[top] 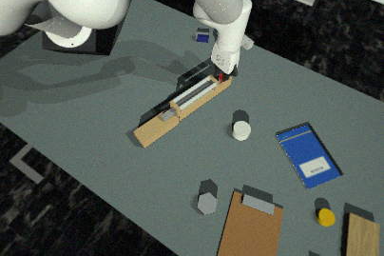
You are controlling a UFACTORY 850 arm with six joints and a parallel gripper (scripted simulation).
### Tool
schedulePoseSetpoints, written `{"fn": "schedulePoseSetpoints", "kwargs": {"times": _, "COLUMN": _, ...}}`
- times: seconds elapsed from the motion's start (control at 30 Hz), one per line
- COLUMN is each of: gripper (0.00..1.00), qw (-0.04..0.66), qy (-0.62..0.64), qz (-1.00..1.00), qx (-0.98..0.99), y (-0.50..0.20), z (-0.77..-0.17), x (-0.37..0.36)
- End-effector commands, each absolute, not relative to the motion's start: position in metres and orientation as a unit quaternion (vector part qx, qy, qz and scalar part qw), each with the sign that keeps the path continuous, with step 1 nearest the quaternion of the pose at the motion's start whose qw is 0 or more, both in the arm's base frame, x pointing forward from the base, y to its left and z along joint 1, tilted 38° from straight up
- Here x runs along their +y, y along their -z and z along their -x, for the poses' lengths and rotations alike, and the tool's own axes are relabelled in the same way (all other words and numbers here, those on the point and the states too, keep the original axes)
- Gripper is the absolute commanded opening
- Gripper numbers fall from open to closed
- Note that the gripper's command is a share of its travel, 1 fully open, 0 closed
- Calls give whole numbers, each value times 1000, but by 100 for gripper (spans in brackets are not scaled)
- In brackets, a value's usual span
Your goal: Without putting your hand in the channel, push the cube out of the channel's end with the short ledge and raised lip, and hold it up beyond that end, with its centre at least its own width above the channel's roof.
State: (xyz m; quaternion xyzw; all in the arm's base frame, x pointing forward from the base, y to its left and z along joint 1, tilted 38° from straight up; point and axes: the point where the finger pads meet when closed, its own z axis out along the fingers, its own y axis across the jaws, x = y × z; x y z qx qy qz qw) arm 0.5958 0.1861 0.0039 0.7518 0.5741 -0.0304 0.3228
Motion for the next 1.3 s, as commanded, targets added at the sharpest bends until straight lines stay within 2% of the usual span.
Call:
{"fn": "schedulePoseSetpoints", "kwargs": {"times": 0.0, "gripper": 44, "qw": 323, "qy": 30, "qz": -752, "qx": 574, "y": 0, "z": -598, "x": 184}}
{"fn": "schedulePoseSetpoints", "kwargs": {"times": 0.73, "gripper": 44, "qw": 323, "qy": 30, "qz": -752, "qx": 574, "y": 13, "z": -604, "x": 175}}
{"fn": "schedulePoseSetpoints", "kwargs": {"times": 0.77, "gripper": 0, "qw": 323, "qy": 30, "qz": -752, "qx": 574, "y": 13, "z": -604, "x": 175}}
{"fn": "schedulePoseSetpoints", "kwargs": {"times": 1.27, "gripper": 0, "qw": 323, "qy": 30, "qz": -752, "qx": 574, "y": 13, "z": -604, "x": 175}}
